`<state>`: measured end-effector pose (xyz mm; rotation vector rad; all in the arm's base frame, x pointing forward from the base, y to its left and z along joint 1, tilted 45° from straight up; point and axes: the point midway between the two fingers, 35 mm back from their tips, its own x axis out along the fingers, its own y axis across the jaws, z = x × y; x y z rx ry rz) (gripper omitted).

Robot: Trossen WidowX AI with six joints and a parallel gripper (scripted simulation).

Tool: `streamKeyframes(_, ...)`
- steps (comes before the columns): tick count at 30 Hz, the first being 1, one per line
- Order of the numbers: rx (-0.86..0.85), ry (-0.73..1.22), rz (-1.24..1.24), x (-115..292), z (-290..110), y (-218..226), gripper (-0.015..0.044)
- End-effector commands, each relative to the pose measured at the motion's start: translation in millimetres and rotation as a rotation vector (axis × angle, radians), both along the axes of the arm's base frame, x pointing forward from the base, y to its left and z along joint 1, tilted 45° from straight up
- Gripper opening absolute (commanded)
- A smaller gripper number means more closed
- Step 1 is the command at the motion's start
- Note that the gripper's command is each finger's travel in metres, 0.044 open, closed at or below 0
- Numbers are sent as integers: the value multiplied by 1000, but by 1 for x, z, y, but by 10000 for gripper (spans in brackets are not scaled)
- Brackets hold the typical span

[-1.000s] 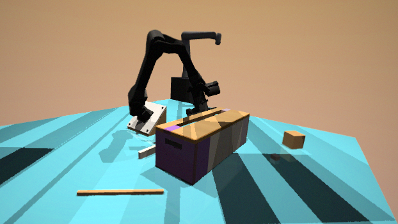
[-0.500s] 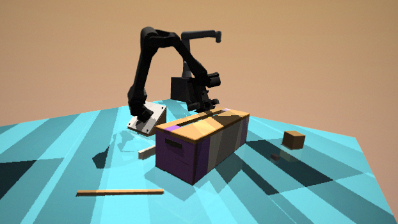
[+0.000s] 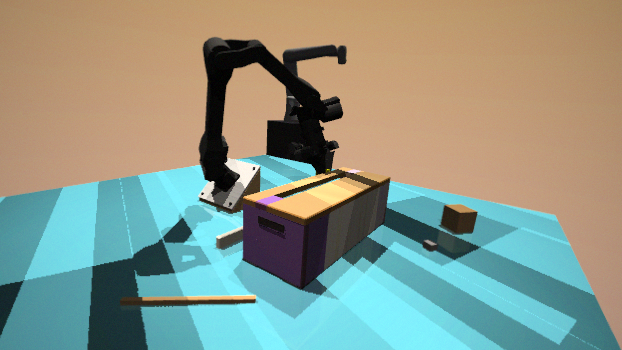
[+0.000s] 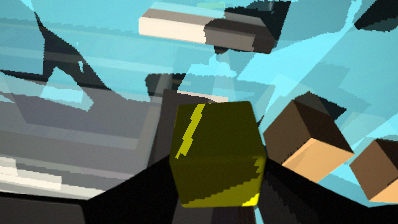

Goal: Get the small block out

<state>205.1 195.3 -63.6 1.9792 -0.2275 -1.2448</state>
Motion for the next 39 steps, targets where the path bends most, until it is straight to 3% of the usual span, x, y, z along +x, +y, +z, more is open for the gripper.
streamKeyframes(1, 6, 60, 88, -3, 20, 14, 0)
streamKeyframes(14, -15, 223, 348, -18, 71, 32, 0)
streamKeyframes(39, -15, 225, 352, -18, 72, 32, 0)
